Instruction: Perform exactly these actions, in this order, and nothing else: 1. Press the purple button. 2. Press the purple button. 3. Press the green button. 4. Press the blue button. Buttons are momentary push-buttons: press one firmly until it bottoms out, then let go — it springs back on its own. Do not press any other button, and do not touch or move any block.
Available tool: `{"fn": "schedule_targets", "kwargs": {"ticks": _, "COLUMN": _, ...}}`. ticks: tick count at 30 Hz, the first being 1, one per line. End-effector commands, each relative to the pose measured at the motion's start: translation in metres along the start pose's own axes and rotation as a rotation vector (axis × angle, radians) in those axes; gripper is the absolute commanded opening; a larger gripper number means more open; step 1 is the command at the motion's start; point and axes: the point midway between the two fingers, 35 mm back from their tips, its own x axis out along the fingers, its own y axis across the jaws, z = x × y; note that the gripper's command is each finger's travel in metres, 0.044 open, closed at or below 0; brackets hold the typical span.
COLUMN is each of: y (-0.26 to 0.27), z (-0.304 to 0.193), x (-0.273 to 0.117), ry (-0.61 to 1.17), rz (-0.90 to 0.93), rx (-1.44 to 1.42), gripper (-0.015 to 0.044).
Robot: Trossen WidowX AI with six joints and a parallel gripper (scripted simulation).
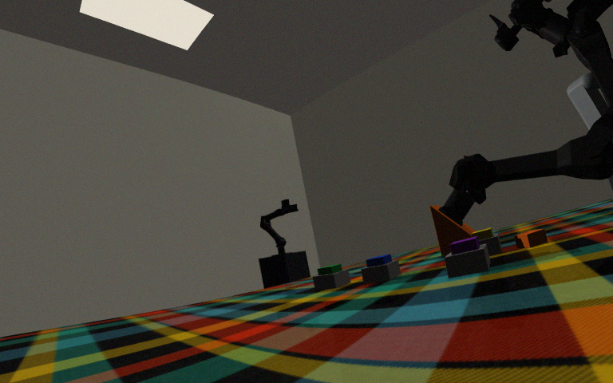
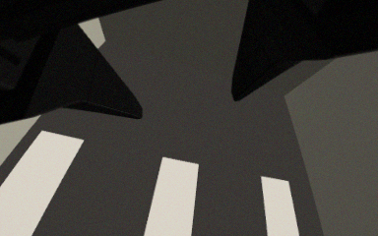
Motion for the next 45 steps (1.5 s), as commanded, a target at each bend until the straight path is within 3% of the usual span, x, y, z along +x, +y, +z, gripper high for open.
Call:
{"fn": "schedule_targets", "kwargs": {"ticks": 1, "y": 0.001, "z": 0.000, "x": 0.001, "ry": -0.005, "rz": 0.003, "rx": 0.004, "gripper": 0.0400}}
{"fn": "schedule_targets", "kwargs": {"ticks": 9, "y": 0.059, "z": 0.042, "x": 0.055, "ry": -0.281, "rz": 0.226, "rx": 0.231, "gripper": 0.0400}}
{"fn": "schedule_targets", "kwargs": {"ticks": 13, "y": 0.104, "z": 0.092, "x": 0.074, "ry": -0.470, "rz": 0.453, "rx": 0.395, "gripper": 0.0400}}
{"fn": "schedule_targets", "kwargs": {"ticks": 21, "y": 0.178, "z": 0.204, "x": 0.059, "ry": -0.768, "rz": 0.957, "rx": 0.603, "gripper": 0.0400}}
{"fn": "schedule_targets", "kwargs": {"ticks": 27, "y": 0.219, "z": 0.282, "x": 0.007, "ry": -0.907, "rz": 1.389, "rx": 0.645, "gripper": 0.0400}}
{"fn": "schedule_targets", "kwargs": {"ticks": 34, "y": 0.254, "z": 0.346, "x": -0.088, "ry": -0.932, "rz": 1.922, "rx": 0.537, "gripper": 0.0400}}
{"fn": "schedule_targets", "kwargs": {"ticks": 40, "y": 0.275, "z": 0.370, "x": -0.184, "ry": -0.792, "rz": 2.353, "rx": 0.286, "gripper": 0.0400}}
{"fn": "schedule_targets", "kwargs": {"ticks": 45, "y": 0.288, "z": 0.366, "x": -0.265, "ry": -0.540, "rz": 2.624, "rx": -0.028, "gripper": 0.0400}}
